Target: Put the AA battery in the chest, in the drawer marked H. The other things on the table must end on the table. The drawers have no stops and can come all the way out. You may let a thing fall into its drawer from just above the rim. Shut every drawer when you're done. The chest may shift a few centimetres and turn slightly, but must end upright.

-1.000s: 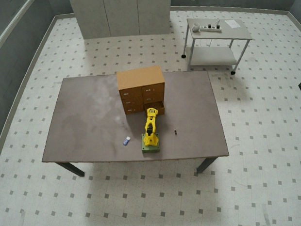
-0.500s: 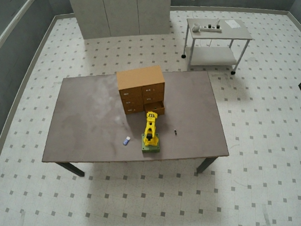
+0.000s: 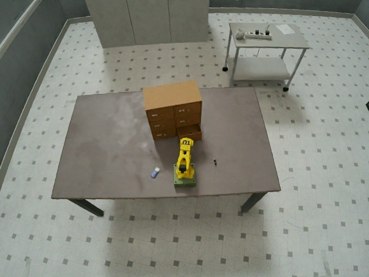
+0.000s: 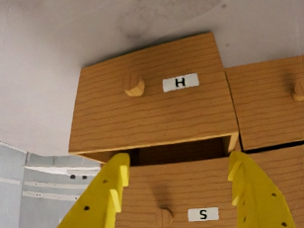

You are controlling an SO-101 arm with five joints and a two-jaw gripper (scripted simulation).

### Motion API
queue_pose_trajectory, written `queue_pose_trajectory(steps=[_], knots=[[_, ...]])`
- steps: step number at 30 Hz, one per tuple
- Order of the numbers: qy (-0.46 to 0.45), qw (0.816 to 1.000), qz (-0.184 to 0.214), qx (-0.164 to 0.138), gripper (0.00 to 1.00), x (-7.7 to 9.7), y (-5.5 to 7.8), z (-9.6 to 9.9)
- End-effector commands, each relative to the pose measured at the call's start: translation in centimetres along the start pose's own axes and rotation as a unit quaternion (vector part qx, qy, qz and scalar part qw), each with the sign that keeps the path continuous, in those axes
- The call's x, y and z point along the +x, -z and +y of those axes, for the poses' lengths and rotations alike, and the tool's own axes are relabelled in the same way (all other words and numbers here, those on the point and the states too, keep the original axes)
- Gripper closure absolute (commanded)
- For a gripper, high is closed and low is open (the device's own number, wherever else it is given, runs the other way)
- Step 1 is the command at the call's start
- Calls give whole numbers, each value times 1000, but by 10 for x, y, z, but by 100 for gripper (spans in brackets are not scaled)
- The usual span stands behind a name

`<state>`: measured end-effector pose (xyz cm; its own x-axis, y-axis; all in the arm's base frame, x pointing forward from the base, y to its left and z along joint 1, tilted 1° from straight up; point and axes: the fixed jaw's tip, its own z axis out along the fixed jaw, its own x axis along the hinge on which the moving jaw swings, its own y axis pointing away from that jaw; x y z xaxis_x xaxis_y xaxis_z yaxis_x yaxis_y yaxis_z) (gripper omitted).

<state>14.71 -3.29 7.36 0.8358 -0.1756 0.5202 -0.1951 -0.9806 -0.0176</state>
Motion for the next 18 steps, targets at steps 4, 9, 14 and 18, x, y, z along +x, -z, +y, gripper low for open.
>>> queue_pose_trajectory(steps=[4, 9, 14, 18], knots=[[-41, 997, 44, -42, 76, -9, -2, 23], [-70, 991, 79, -80, 76, -14, -4, 40], [-80, 988, 91, -95, 77, -16, -5, 46], [-80, 988, 91, -95, 77, -16, -5, 46]])
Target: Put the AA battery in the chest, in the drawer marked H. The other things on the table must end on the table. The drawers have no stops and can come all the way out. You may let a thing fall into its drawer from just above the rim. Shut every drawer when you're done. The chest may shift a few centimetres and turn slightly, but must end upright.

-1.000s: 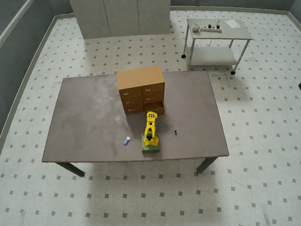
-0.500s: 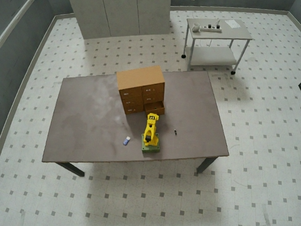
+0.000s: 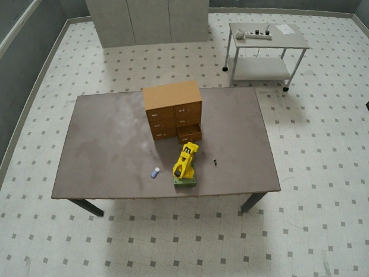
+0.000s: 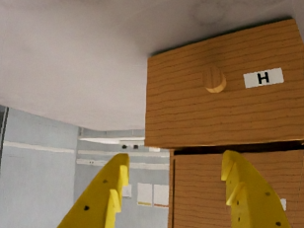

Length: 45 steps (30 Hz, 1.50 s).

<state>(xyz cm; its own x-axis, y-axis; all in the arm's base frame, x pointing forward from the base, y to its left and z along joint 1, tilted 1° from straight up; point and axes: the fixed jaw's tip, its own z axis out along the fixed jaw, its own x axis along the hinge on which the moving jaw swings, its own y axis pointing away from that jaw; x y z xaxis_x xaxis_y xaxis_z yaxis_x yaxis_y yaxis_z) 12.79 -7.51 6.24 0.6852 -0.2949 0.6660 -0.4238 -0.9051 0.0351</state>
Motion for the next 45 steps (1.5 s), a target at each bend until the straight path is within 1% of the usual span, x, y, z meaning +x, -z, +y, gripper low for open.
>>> queue_pose_trajectory(steps=[1, 12, 19, 27, 29, 30, 39, 45], knots=[[2, 1000, 2, -2, 77, -1, -2, 1], [2, 1000, 2, -2, 79, -1, -2, 1], [13, 1000, 9, 9, 79, 5, -17, -4], [26, 999, 16, 22, 79, 6, -34, -11], [26, 999, 16, 22, 79, 6, -34, -11], [27, 999, 23, 23, 79, 7, -34, -12], [43, 998, -6, 39, 79, -8, -39, -20], [46, 998, -5, 42, 79, -8, -39, -21]])
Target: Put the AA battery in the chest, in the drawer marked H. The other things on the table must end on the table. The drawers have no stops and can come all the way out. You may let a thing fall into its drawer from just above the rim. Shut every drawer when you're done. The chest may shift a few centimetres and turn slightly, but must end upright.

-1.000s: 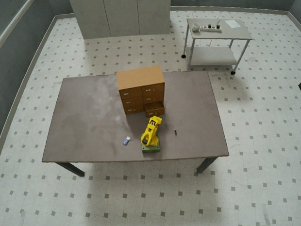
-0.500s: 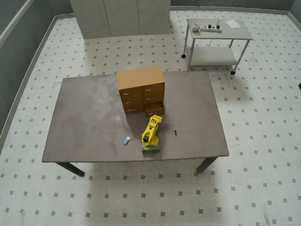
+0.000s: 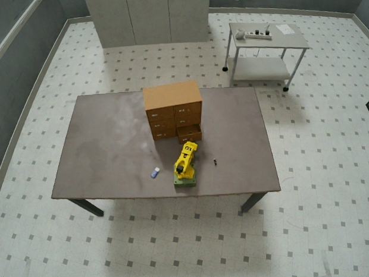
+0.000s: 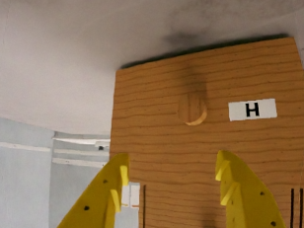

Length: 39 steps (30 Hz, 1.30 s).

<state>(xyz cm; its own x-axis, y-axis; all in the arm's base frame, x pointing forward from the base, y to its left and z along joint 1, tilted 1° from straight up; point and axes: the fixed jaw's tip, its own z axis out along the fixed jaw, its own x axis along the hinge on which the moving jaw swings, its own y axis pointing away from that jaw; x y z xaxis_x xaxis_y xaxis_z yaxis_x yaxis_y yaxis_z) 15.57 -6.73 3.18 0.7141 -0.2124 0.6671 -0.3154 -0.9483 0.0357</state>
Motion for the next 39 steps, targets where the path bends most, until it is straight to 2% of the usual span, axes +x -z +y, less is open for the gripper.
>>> queue_pose_trajectory(steps=[1, 12, 35, 39], knots=[[2, 1000, -8, 3, 79, -4, -2, -2], [8, 1000, 23, 10, 79, 7, -17, -5], [8, 999, 31, 9, 79, 10, -16, -5], [10, 999, 42, 12, 79, 13, -22, -7]])
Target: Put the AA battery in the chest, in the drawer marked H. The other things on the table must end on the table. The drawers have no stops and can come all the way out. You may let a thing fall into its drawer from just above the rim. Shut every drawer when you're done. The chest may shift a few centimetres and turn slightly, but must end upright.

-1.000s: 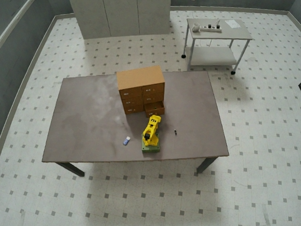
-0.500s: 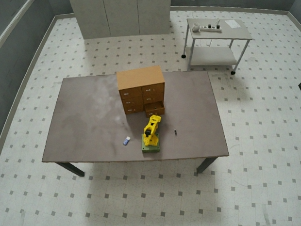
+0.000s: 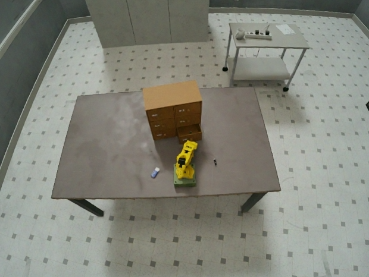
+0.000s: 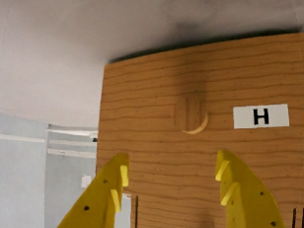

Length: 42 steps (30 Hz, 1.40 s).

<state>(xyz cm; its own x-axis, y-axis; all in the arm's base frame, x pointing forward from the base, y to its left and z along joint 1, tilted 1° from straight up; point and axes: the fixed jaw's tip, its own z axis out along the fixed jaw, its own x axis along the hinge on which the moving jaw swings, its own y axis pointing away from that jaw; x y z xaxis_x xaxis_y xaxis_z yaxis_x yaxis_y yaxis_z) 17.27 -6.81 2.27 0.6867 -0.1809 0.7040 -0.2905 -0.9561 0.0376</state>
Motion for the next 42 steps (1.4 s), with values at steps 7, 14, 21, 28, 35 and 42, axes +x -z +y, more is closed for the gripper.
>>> queue_pose_trajectory(steps=[7, 14, 21, 28, 35, 42], knots=[[3, 999, 36, 7, 79, 10, -14, -4], [3, 999, 36, 7, 79, 10, -14, -4], [3, 999, 36, 7, 79, 10, -14, -4], [3, 999, 36, 7, 79, 10, -14, -4], [5, 999, 50, 11, 79, 11, -20, -7], [8, 997, 70, 15, 79, 10, -29, -10]])
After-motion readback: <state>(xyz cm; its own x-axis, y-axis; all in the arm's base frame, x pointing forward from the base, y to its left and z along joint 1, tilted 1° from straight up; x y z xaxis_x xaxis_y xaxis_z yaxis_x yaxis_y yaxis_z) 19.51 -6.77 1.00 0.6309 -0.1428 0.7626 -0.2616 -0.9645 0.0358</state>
